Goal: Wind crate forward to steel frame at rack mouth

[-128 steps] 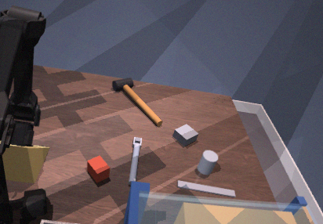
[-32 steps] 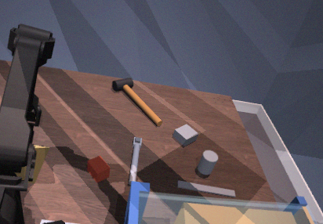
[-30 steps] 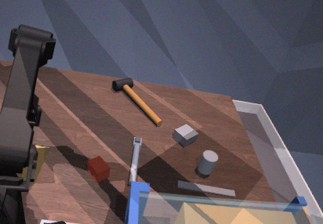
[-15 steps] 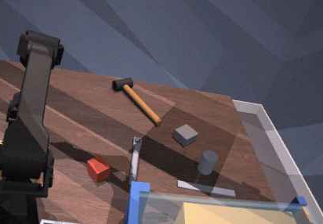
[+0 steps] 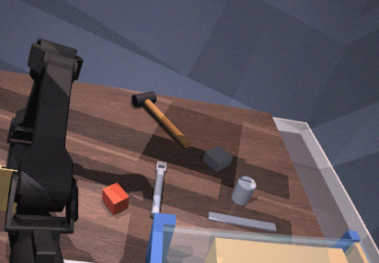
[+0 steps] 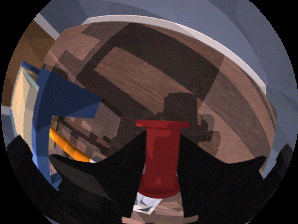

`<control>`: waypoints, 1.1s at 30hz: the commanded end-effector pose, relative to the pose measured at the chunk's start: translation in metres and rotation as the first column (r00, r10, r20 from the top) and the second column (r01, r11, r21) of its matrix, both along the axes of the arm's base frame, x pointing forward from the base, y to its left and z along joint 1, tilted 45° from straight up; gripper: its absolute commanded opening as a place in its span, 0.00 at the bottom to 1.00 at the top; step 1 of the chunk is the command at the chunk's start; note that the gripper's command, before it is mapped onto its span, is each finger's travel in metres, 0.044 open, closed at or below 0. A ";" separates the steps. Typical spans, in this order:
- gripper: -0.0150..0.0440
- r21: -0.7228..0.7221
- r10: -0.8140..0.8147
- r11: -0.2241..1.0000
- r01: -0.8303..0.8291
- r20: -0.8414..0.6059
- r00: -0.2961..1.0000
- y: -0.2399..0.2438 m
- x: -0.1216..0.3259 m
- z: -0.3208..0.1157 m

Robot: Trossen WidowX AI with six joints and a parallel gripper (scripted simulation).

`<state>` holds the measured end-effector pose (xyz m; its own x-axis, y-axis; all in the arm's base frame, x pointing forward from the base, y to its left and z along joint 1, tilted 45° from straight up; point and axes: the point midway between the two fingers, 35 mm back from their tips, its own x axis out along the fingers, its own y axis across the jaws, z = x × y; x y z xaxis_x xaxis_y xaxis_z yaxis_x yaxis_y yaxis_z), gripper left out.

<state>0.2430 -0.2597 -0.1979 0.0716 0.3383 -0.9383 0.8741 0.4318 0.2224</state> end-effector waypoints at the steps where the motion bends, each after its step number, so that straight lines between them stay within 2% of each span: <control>1: 0.25 0.012 0.011 1.000 -0.011 0.028 1.000 0.009 0.021 0.002; 33: 0.25 0.016 0.011 1.000 -0.011 0.030 0.999 0.031 0.056 0.015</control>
